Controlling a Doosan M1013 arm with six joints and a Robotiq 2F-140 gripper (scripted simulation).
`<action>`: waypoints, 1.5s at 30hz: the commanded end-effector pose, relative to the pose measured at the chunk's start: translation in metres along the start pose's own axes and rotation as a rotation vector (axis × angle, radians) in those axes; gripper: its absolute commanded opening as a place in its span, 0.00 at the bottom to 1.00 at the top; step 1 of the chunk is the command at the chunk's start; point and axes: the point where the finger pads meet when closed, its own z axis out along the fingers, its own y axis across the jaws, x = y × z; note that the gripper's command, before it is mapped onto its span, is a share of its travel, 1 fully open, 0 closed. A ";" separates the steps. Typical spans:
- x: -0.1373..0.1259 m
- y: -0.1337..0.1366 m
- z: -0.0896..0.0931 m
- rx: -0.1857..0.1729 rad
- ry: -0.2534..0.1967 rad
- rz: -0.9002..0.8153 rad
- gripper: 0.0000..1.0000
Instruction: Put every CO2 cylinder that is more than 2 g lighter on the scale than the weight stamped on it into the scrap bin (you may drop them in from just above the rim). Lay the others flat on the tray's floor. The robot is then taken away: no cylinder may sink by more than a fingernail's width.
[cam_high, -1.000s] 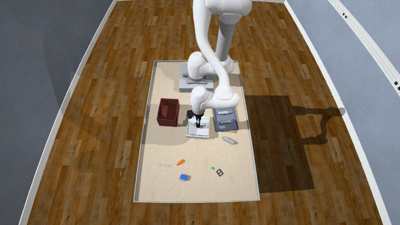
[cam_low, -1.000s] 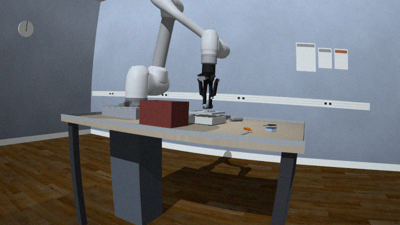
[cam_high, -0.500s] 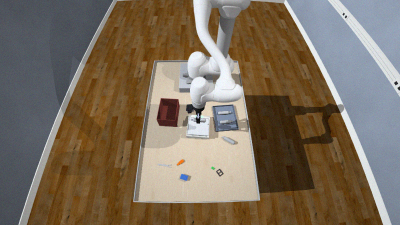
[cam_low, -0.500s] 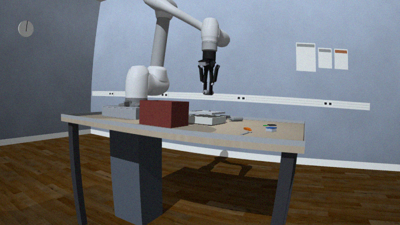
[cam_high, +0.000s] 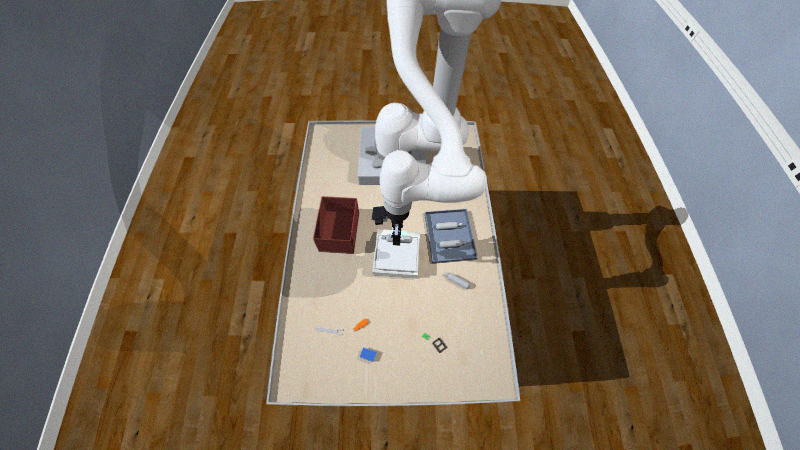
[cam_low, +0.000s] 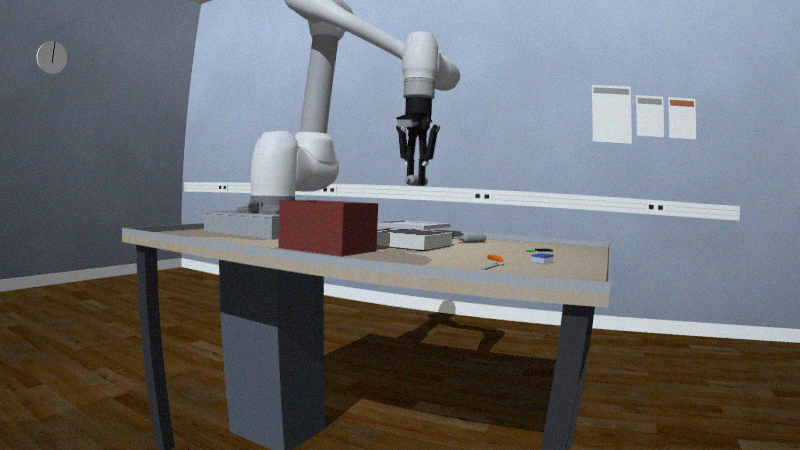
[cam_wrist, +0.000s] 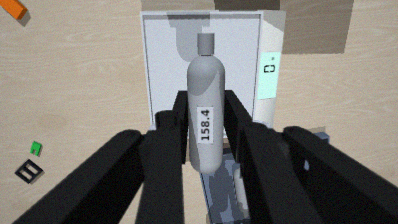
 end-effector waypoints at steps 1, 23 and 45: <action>0.002 0.000 -0.001 0.001 0.000 0.000 0.10; 0.255 0.107 0.000 0.001 0.000 0.000 0.10; 0.255 0.107 0.016 0.001 0.000 0.000 0.10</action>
